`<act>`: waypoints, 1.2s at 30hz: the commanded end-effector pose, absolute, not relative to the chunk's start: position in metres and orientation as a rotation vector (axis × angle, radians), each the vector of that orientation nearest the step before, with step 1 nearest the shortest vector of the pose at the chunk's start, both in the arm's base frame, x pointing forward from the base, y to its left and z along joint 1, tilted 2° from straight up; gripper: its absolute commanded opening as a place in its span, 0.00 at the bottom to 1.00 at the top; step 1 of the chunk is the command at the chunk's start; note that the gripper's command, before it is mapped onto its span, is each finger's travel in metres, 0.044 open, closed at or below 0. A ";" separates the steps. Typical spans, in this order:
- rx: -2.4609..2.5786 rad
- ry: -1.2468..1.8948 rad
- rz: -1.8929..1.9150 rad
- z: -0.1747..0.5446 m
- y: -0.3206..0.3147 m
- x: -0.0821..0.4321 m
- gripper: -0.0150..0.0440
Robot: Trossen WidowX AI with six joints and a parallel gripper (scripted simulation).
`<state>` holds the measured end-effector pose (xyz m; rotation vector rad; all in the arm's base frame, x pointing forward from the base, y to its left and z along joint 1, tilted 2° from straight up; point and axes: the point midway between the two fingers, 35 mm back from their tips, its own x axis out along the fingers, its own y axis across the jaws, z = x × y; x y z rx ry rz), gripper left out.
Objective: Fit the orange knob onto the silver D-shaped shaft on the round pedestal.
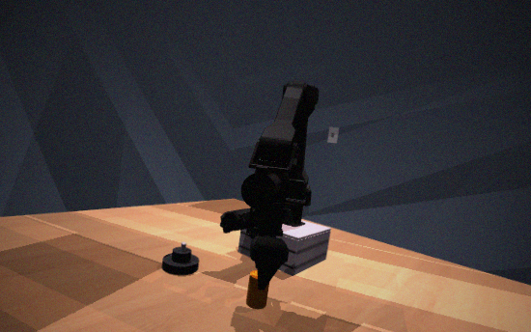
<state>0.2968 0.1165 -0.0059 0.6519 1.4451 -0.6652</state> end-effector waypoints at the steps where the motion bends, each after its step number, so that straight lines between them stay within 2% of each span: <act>1: 0.651 1.451 -0.666 -0.013 0.116 0.296 1.00; 27: 0.651 1.451 -0.665 -0.052 0.115 0.295 1.00; 36: 0.651 1.451 -0.665 -0.052 0.115 0.295 0.60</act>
